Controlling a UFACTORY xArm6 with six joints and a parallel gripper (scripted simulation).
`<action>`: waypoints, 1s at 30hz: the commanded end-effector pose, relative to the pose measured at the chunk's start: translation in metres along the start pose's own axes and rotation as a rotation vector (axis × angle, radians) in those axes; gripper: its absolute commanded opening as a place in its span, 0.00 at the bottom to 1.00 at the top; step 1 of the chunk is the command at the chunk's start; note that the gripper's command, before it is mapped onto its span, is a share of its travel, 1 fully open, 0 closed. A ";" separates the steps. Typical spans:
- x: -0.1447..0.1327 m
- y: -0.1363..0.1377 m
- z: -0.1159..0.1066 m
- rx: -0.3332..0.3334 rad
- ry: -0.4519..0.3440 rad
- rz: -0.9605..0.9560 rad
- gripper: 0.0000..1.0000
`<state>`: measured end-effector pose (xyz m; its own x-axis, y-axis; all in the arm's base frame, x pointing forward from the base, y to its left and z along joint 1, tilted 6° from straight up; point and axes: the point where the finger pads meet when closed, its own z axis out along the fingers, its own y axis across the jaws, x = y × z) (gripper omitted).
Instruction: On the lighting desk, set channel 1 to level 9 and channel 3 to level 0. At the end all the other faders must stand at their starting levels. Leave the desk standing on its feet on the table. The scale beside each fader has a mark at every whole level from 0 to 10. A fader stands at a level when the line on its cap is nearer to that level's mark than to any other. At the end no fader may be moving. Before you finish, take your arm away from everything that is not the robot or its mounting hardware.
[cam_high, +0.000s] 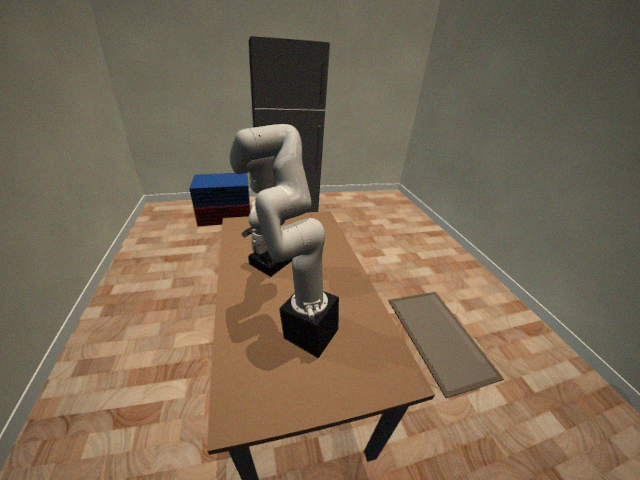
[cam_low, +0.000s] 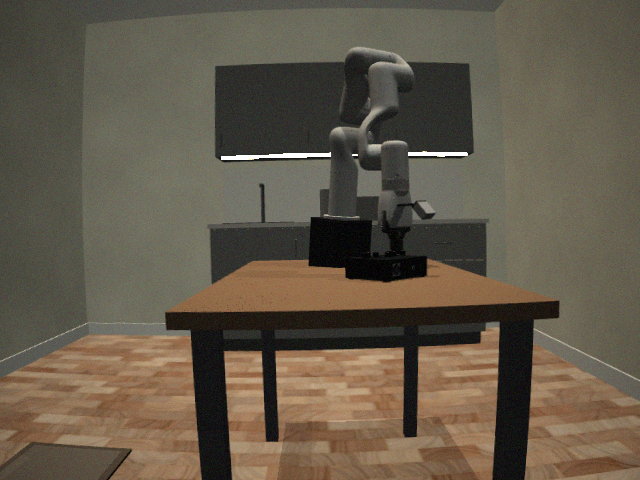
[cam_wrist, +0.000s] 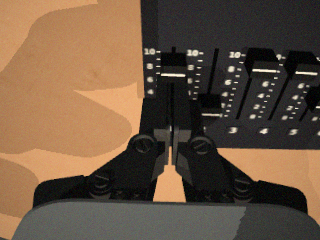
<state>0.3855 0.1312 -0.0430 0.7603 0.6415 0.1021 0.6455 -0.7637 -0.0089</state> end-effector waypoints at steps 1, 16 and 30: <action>0.002 0.001 -0.001 -0.002 0.004 0.000 0.00; 0.000 0.001 -0.001 -0.002 0.004 0.000 0.00; -0.004 0.001 -0.001 -0.002 0.004 0.000 0.00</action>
<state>0.3815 0.1276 -0.0433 0.7603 0.6414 0.1029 0.6455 -0.7638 -0.0084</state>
